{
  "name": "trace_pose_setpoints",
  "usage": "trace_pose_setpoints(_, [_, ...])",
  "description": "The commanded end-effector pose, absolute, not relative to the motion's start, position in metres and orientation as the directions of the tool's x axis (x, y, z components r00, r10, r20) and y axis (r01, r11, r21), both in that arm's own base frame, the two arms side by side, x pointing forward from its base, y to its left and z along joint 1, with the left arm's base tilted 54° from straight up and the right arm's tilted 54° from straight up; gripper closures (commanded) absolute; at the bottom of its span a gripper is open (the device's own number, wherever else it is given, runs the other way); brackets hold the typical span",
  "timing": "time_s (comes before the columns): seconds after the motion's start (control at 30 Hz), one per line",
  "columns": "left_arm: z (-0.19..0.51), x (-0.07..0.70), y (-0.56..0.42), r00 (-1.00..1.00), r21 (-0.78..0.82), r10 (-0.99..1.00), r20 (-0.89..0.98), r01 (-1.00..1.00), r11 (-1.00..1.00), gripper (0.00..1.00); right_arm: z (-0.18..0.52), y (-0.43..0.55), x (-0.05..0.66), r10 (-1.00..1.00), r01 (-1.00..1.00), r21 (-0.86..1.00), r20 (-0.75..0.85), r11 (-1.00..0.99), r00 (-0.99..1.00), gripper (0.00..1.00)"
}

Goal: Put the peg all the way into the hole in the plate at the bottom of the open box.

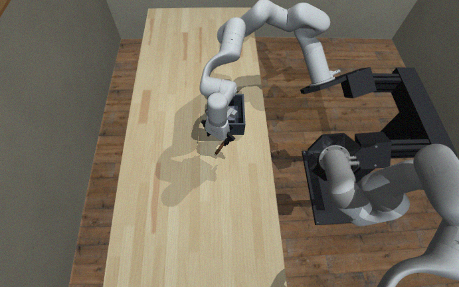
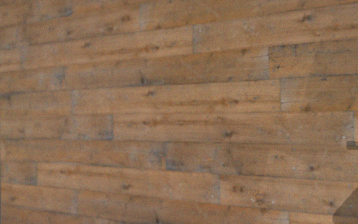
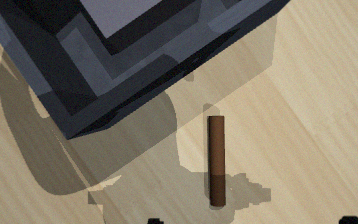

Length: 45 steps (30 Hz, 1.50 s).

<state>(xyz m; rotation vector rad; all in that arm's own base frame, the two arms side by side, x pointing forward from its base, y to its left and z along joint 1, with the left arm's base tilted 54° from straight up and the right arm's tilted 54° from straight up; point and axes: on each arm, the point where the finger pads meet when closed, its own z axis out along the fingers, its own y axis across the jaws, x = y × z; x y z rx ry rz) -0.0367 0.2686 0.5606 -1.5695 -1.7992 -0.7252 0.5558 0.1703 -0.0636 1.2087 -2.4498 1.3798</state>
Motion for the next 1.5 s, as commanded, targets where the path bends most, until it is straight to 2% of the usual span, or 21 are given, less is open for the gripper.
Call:
trace_pose_setpoints(0.0, [0.5621, -0.0395, 0.2677, -0.094, 0.0, 0.637, 0.765, 0.989, 0.146, 0.0, -0.0625, 0.1743, 0.5559, -0.6, -0.668, -0.688, 0.416, 0.283, -0.683, 0.0])
trace_pose_setpoints(1.03, [0.5621, -0.0395, 0.2677, -0.094, 0.0, 0.637, 0.765, 0.989, 0.146, 0.0, -0.0625, 0.1743, 0.5559, -0.6, -0.668, -0.688, 0.416, 0.283, -0.683, 0.0])
trace_pose_setpoints(1.07, [0.5621, -0.0395, 0.2677, -0.094, 0.0, 0.637, 0.765, 0.989, 0.146, 0.0, -0.0625, 0.1743, 0.5559, -0.6, -0.668, -0.688, 0.416, 0.283, -0.683, 0.56])
trace_pose_setpoints(1.47, [0.5621, -0.0395, 0.2677, -0.094, 0.0, 0.637, 0.765, 0.989, 0.146, 0.0, -0.0625, 0.1743, 0.5559, -0.6, -0.668, -0.688, 0.416, 0.283, -0.683, 0.56])
